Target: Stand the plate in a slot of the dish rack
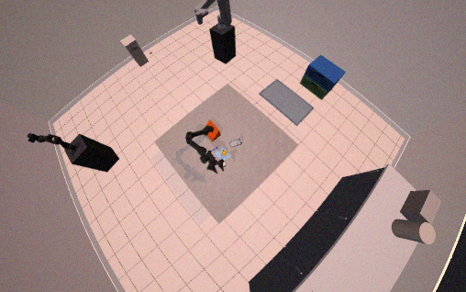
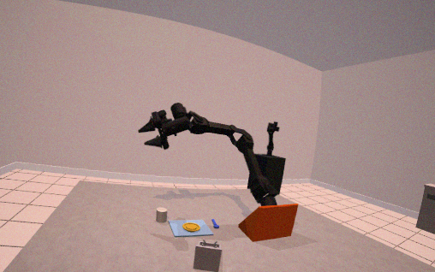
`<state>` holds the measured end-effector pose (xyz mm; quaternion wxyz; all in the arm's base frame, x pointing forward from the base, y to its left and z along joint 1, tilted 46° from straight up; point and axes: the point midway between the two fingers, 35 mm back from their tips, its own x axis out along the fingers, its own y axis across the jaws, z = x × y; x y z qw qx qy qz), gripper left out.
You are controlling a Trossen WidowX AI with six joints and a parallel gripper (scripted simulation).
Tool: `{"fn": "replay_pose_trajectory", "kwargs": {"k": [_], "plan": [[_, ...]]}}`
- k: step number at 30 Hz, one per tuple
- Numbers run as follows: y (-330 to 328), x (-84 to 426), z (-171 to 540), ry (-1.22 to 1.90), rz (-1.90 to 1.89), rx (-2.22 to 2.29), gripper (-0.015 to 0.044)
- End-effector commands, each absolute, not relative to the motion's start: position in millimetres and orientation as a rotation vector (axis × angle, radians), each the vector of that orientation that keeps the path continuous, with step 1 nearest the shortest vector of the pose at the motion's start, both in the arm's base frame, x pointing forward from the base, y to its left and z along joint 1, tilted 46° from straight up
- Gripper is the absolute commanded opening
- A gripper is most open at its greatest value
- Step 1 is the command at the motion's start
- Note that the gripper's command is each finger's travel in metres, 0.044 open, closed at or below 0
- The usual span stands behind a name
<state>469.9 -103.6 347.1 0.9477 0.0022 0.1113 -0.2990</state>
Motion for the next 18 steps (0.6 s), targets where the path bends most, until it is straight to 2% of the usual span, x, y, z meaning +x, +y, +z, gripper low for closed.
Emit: {"fn": "replay_pose_trajectory", "kwargs": {"k": [1, 18], "plan": [[-105.8, 468.0, 309.3, 0.342, -0.635, -0.011, 0.0400], [-114.3, 417.7, 165.3, 0.870, -0.720, -0.164, 0.0400]]}}
